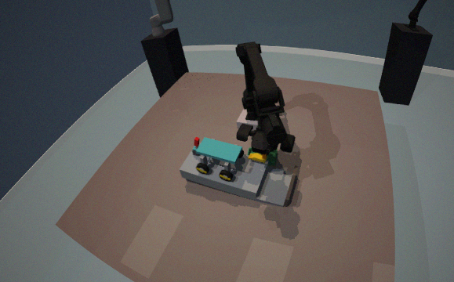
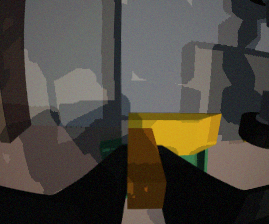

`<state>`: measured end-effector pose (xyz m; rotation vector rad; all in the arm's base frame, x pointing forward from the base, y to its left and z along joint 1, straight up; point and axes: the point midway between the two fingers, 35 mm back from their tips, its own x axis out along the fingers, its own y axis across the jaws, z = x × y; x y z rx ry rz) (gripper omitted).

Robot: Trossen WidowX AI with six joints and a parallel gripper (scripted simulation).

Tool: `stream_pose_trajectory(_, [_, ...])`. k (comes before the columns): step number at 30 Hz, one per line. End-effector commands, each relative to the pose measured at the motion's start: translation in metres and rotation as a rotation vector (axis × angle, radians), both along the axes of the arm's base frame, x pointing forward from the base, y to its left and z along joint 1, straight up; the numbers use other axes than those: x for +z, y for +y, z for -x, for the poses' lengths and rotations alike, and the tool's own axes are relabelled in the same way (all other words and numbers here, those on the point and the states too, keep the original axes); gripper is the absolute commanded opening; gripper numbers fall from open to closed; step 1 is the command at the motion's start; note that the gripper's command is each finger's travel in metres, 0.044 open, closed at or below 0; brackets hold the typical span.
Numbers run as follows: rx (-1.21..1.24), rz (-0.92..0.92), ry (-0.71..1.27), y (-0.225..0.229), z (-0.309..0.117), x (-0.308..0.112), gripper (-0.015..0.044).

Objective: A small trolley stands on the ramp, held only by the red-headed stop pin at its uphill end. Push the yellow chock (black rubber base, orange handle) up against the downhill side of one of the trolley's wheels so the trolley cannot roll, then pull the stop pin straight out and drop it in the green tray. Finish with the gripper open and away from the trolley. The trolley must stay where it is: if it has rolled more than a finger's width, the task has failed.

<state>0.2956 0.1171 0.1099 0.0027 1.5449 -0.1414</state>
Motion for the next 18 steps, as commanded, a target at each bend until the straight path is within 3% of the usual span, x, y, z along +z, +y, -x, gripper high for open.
stream_pose_trajectory(1, [0.006, 0.008, 0.008, -0.002, 0.0, -0.011, 0.0])
stream_pose_trajectory(18, [0.006, 0.009, 0.008, -0.013, 0.001, -0.017, 0.0])
